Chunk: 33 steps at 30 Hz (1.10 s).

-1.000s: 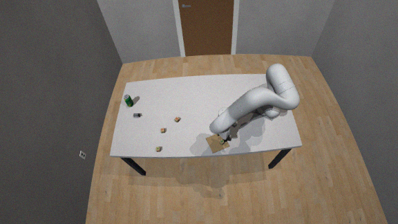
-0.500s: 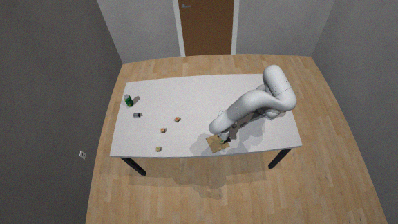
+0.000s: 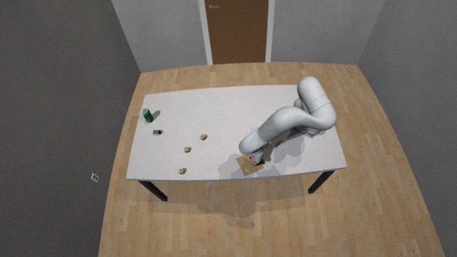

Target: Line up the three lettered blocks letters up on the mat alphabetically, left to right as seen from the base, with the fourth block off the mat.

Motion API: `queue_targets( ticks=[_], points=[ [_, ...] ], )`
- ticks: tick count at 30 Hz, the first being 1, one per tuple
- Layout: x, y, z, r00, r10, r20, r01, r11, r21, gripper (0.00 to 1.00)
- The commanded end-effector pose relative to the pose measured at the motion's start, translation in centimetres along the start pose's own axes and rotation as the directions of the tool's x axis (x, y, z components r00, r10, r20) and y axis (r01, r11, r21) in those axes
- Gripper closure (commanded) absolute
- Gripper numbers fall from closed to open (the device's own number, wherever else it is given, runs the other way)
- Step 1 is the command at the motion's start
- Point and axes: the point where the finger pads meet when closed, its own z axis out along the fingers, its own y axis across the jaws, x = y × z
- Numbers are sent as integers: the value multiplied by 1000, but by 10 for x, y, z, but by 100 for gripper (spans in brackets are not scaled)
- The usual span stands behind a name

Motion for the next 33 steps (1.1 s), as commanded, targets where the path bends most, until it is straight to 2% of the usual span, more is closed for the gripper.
queue_targets(
  ticks=[1,33],
  points=[
    [-1,0,4,1000,-1,2,1,1000,0,31],
    [-1,0,10,1000,0,2,0,1000,0,31]
  ],
)
